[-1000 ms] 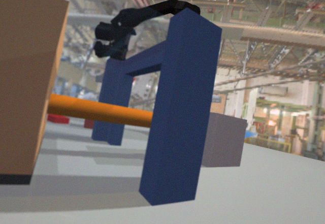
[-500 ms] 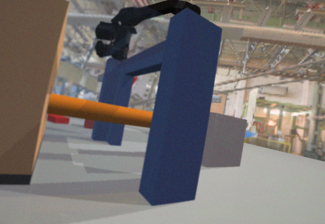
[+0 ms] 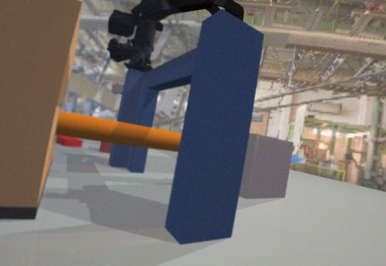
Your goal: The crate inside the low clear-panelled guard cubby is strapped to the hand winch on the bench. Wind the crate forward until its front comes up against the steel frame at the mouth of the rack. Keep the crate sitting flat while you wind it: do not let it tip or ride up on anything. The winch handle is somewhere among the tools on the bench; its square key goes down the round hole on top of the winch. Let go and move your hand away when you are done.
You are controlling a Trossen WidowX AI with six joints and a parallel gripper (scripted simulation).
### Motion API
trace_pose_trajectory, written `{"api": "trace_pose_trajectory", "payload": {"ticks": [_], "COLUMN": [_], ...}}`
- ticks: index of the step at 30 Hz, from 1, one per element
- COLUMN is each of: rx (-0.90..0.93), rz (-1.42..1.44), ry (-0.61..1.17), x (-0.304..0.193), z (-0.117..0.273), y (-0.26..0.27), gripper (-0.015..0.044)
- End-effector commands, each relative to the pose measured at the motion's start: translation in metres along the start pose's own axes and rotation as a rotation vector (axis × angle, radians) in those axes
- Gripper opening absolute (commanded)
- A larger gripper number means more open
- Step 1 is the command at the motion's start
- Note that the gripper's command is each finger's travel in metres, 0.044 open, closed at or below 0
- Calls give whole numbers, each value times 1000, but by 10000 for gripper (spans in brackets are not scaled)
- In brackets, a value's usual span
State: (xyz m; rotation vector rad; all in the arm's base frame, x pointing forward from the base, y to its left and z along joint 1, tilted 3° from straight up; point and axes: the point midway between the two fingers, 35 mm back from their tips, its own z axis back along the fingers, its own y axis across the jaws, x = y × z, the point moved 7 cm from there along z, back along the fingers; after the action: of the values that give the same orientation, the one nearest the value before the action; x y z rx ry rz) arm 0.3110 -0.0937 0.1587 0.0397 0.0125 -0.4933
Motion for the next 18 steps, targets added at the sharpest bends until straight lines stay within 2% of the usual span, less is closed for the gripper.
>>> {"api": "trace_pose_trajectory", "payload": {"ticks": [1, 18], "rx": [3, 32], "rz": [-45, -158], "ry": [-14, -32], "x": [-7, -55], "z": [4, 9], "y": [22, 105], "gripper": [0, 0]}}
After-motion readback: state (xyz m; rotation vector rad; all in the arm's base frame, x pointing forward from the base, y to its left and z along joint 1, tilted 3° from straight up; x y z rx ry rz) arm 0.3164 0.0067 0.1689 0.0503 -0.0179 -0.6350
